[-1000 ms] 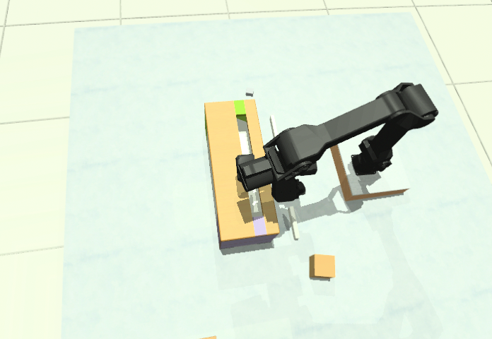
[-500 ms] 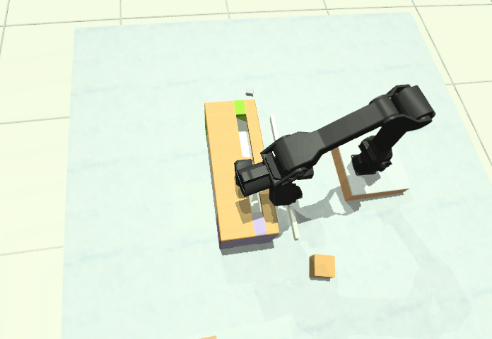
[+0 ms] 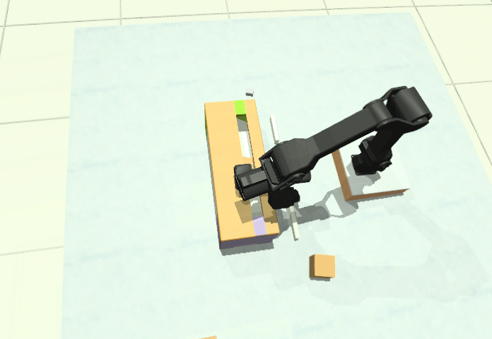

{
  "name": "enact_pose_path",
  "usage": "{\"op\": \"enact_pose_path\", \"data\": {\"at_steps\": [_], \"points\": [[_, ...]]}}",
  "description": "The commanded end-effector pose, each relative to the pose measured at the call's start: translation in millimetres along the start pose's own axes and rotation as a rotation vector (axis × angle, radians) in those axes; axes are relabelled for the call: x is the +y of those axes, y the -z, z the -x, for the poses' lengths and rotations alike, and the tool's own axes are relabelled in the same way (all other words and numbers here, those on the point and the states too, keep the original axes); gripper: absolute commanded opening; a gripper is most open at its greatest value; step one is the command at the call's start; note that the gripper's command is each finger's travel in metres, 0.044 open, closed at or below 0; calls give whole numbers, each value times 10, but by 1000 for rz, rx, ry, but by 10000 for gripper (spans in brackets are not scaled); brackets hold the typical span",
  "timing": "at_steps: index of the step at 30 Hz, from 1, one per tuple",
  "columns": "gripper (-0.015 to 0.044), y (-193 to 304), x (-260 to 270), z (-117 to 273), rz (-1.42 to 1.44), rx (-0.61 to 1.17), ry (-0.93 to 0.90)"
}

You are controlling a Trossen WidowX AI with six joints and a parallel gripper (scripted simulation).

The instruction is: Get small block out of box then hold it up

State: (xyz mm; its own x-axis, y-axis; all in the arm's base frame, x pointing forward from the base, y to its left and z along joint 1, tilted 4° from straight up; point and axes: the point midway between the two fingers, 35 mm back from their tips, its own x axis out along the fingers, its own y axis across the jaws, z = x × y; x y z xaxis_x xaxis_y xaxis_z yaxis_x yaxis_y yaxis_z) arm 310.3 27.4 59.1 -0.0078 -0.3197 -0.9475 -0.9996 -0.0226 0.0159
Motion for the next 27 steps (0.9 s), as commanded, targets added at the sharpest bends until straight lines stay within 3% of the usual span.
{"op": "enact_pose_path", "data": {"at_steps": [1, 27], "points": [[400, -27, 36, -98, -1, 5, -15], [400, 417, 13, -231, 1, 6, -3]]}}
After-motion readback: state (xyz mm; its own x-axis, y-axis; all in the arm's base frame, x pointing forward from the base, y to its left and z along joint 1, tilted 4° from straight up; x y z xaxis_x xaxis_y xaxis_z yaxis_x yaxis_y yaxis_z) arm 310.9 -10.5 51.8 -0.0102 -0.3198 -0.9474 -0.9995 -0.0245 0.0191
